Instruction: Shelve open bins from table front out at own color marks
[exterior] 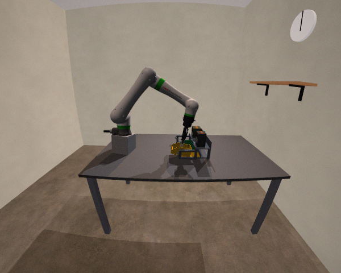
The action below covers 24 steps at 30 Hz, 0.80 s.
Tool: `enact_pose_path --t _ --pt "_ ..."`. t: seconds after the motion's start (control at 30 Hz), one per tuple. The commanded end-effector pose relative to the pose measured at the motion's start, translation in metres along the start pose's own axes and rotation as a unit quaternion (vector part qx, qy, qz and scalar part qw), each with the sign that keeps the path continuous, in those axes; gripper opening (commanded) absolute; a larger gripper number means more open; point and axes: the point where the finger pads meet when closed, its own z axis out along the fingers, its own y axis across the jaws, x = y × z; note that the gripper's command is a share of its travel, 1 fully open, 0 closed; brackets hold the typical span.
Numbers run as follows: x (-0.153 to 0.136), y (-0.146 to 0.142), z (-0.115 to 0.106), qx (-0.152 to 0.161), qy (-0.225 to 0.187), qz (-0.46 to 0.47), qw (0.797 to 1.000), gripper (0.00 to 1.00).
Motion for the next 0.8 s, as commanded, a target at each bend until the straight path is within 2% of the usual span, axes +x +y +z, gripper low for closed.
enact_pose_path --t 0.0,0.77 --pt "-0.001 0.000 0.000 0.000 -0.001 0.000 1.000 0.00" --pt "-0.012 0.000 -0.001 0.000 -0.013 0.000 1.000 0.00"
